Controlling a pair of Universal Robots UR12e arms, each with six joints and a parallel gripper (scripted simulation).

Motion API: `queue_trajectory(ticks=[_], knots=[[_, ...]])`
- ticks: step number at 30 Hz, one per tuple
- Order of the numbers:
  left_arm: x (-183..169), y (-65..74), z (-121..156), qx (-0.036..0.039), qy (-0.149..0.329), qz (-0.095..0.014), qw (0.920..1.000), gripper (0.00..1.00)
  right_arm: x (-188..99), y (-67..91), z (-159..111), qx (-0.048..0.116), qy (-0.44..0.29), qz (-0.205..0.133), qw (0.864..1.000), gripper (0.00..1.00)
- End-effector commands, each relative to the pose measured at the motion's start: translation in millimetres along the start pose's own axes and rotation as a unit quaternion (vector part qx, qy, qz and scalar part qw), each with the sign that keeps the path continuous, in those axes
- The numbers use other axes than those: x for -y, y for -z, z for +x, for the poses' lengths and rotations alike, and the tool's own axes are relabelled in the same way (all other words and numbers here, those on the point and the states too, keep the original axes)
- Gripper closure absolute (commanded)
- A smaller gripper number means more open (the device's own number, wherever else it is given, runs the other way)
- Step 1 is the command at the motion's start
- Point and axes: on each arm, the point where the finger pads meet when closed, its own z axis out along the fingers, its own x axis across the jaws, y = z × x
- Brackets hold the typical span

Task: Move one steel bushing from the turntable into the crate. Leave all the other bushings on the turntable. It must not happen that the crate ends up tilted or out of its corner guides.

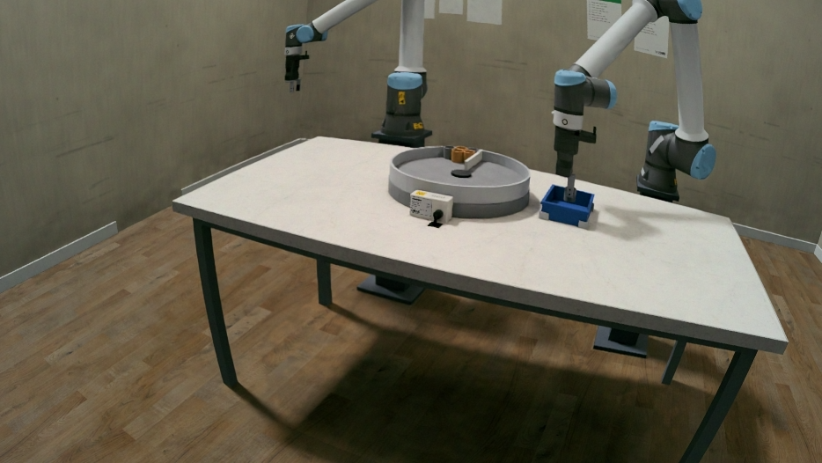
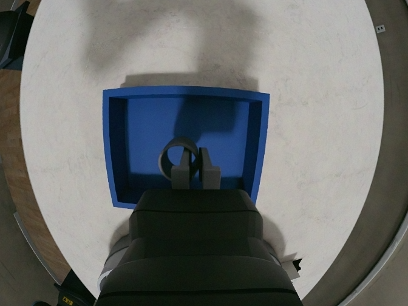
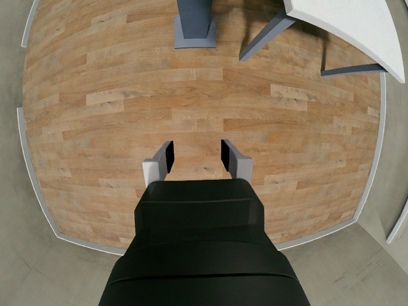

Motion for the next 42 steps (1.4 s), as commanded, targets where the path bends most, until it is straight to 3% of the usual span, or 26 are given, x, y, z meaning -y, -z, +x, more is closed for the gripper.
queue_trajectory(ticks=[1, 13, 42], knots=[[1, -10.1, 1, -0.0004, 0.001, -0.001, 1.0, 1.0, -2, 0.6, -1, 0.0, 0.0, -0.001, 1.0, 0.0], [1, -26.3, 1, -0.0003, 0.001, -0.001, 1.0, 1.0, -2, 0.6, -1, 0.0, 0.0, -0.001, 1.0, 0.0], [-1, -25.3, 3, -0.002, 0.001, -0.002, 1.0, 1.0, -2, 0.6, -1, 0.0, 0.0, -0.001, 1.0, 0.0]])
